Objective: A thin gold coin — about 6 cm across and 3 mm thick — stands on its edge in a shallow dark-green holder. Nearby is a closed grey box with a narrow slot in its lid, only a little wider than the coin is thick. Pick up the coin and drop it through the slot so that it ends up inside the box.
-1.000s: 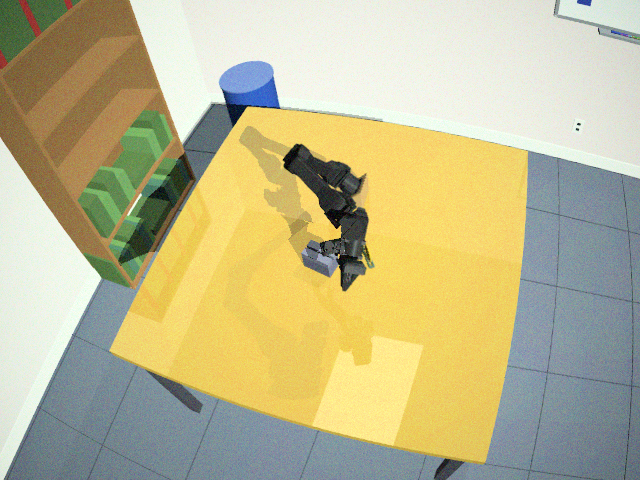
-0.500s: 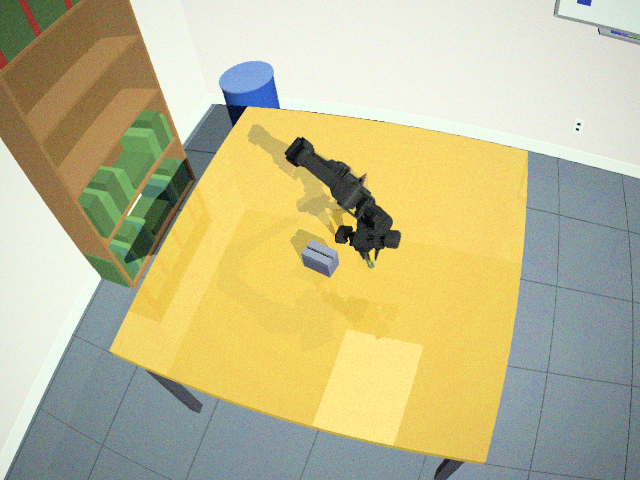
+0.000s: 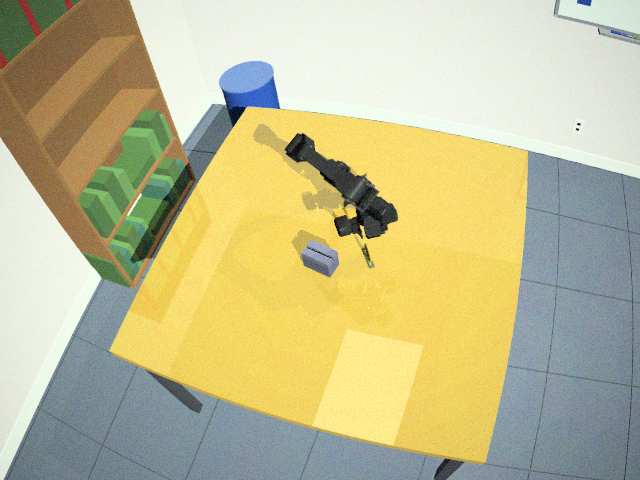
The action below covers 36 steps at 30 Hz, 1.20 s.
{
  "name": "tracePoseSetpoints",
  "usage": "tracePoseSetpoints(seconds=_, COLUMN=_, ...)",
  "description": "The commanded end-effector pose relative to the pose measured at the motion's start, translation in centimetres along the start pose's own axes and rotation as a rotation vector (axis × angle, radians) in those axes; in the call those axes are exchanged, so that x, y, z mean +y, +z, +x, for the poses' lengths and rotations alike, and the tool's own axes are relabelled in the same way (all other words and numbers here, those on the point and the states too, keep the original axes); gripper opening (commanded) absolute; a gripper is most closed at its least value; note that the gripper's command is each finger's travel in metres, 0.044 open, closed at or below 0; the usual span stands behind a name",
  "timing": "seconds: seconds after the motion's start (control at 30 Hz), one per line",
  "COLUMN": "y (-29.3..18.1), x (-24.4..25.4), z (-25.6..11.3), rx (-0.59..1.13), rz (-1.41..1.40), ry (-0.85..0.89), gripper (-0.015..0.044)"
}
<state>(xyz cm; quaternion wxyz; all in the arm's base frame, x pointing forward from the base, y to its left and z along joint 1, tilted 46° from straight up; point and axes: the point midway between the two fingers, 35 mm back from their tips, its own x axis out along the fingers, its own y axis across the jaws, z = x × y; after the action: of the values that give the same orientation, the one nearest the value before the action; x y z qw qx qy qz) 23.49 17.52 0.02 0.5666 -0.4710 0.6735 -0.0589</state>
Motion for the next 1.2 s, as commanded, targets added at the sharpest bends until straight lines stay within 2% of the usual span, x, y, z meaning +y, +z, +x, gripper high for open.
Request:
tracePoseSetpoints(seconds=0.0, y=-0.3, x=0.1, z=0.6, rx=0.007, rz=-0.017, ry=0.004, gripper=0.0161)
tracePoseSetpoints(seconds=0.1, y=-0.3, x=0.0, z=3.2, rx=0.007, rz=-0.017, ry=0.003, gripper=0.0161)
tracePoseSetpoints(seconds=0.33, y=-0.5, x=0.0, z=4.8, rx=0.007, rz=-0.017, ry=0.002, gripper=0.0161)
tracePoseSetpoints(seconds=1.17, y=-0.3, x=-0.1, z=8.4, rx=0.006, rz=-0.017, ry=0.002, gripper=0.0161)
